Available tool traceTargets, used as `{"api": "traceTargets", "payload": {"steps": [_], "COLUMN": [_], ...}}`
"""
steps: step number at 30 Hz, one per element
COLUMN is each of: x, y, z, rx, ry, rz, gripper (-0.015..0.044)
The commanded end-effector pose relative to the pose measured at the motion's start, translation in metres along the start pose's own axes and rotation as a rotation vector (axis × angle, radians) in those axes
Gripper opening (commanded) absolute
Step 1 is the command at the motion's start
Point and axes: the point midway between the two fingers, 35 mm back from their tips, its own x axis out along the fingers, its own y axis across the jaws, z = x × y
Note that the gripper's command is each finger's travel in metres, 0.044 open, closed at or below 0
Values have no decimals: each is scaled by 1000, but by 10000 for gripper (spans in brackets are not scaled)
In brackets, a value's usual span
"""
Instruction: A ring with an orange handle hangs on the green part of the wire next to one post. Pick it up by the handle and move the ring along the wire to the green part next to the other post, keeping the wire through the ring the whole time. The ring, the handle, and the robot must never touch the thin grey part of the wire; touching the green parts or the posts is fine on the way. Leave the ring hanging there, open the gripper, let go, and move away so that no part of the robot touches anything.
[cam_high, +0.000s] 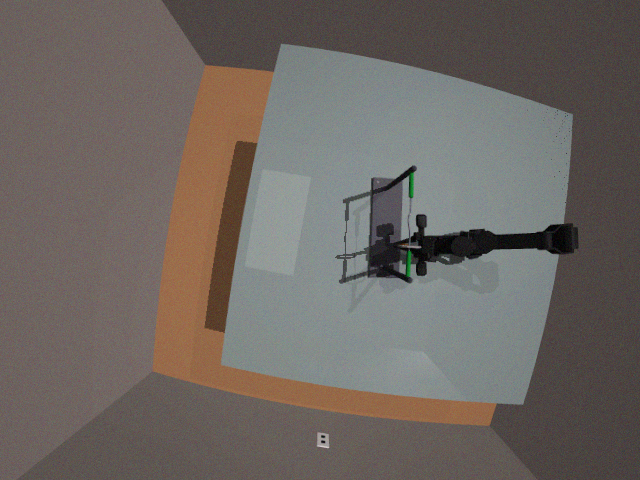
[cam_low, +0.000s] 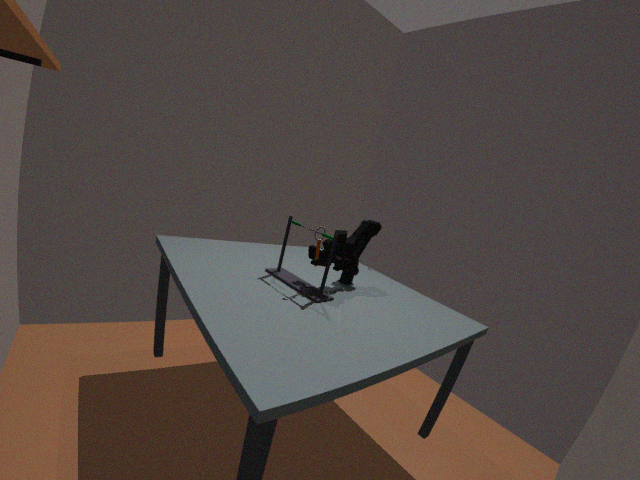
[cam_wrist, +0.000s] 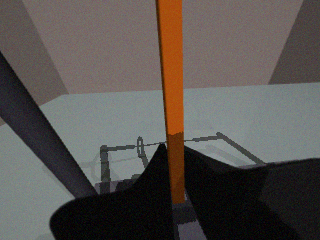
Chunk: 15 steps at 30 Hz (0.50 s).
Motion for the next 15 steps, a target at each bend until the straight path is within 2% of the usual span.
{"api": "traceTargets", "payload": {"steps": [1,15], "x": [0,1], "y": [5,19], "z": [2,2], "rx": [7,9], "ry": [-4,-6], "rz": [-2,6], "gripper": [-150,-150]}}
